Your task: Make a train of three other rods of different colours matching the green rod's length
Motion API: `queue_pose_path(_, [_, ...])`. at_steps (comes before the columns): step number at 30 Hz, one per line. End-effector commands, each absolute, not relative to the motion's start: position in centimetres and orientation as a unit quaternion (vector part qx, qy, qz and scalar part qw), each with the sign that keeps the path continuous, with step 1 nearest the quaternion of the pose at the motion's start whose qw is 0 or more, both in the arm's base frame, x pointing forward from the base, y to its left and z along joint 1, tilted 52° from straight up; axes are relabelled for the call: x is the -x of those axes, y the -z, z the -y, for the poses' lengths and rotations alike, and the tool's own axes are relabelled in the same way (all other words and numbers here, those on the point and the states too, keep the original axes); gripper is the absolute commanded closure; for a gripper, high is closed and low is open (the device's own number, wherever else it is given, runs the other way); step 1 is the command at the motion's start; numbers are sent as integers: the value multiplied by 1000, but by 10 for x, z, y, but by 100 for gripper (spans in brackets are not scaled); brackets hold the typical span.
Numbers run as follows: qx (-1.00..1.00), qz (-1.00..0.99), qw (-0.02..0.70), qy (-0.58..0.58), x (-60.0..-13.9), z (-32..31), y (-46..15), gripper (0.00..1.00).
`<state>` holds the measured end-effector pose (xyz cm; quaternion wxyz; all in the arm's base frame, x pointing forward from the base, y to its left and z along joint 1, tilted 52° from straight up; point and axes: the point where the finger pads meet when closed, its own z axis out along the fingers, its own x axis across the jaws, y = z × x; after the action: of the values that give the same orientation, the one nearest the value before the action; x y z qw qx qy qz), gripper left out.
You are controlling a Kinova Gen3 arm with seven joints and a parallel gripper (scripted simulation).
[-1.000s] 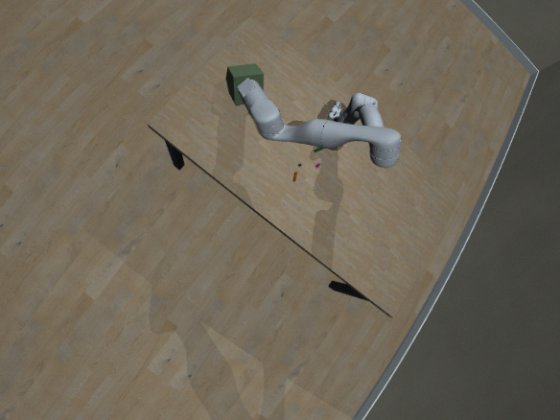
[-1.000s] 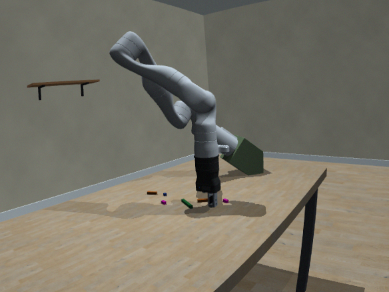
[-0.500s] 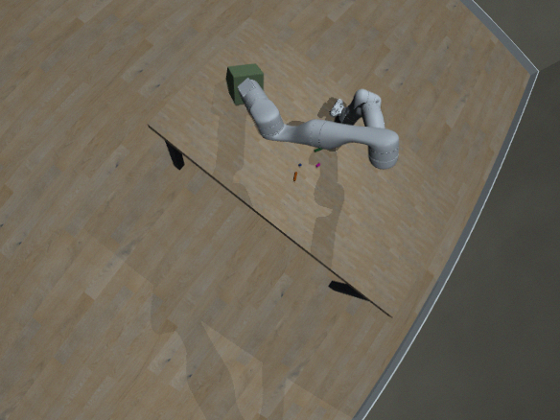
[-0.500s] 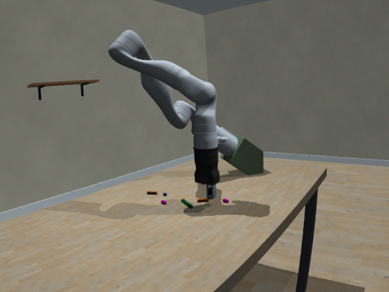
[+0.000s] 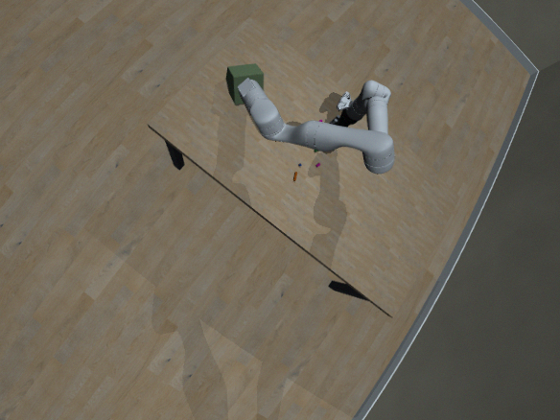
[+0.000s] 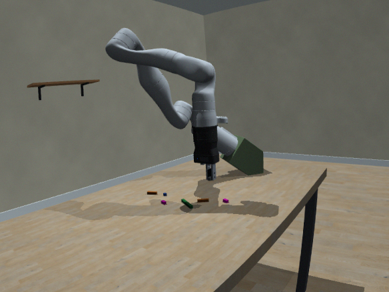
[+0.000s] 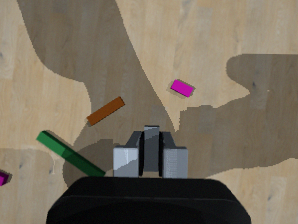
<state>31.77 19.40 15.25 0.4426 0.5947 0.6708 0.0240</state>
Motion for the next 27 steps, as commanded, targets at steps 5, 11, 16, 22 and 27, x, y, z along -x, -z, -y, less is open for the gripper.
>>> queue_pose_path(5, [-594, -673, 440, -30, -315, -200, -156, 76])
queue_pose_path(11, [-594, -673, 440, -30, -315, -200, -156, 76])
queue_pose_path(16, [-598, -669, 441, -33, -315, -196, -162, 76])
queue_pose_path(22, [-621, -643, 444, -54, -314, -167, -201, 76])
queue_pose_path(27, [-655, -607, 443, -80, -309, -119, -244, 76])
